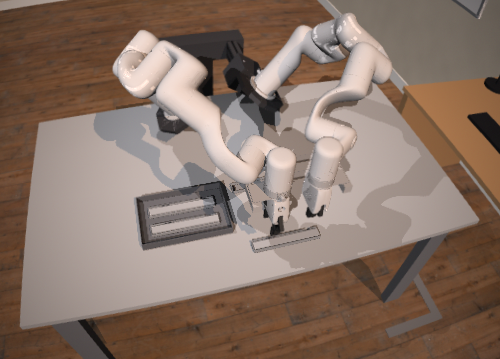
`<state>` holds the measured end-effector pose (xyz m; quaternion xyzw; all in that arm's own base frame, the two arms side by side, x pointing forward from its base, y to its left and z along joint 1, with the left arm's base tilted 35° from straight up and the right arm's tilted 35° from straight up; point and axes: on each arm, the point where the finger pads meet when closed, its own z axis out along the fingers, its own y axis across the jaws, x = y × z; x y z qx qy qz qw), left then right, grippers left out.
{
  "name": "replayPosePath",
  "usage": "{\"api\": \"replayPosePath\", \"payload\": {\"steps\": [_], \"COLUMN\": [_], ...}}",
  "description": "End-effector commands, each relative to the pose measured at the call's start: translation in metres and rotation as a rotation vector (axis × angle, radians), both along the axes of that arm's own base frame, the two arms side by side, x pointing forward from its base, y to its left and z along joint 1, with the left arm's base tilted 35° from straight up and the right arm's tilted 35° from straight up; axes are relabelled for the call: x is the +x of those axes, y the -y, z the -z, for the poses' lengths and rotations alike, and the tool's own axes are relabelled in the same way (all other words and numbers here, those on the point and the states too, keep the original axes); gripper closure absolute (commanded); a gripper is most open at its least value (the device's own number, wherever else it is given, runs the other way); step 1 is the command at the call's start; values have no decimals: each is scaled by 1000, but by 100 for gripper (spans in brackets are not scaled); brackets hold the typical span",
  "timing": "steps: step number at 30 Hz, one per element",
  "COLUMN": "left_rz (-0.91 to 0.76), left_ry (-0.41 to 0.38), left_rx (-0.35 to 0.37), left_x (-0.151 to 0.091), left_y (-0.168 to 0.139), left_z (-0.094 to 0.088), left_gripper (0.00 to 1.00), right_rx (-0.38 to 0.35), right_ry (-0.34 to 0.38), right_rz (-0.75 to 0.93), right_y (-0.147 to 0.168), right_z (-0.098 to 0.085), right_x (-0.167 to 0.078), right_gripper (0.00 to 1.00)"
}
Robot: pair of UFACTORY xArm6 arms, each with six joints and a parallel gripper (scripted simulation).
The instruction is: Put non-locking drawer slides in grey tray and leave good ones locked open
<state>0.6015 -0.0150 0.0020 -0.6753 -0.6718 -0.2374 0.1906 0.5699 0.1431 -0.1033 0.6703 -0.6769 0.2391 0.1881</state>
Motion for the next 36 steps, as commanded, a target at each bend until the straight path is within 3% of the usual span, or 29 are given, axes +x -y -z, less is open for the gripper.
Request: {"api": "replayPosePath", "payload": {"steps": [1,11,18,36], "left_rz": [2,2,2,2], "left_ry": [4,4,4,4], "left_rx": [-1,-1,-1,-1], "left_x": [1,1,1,1], "left_y": [1,1,1,1], "left_z": [-2,-2,-2,-2], "left_gripper": [100,100,100,100], "right_rx": [1,1,1,1], "right_ry": [3,3,3,3], "right_rz": [-2,-2,-2,-2], "right_y": [5,33,43,52], "right_z": [8,47,62,74], "right_x": [2,5,6,7], "right_gripper": [33,33,33,33]}}
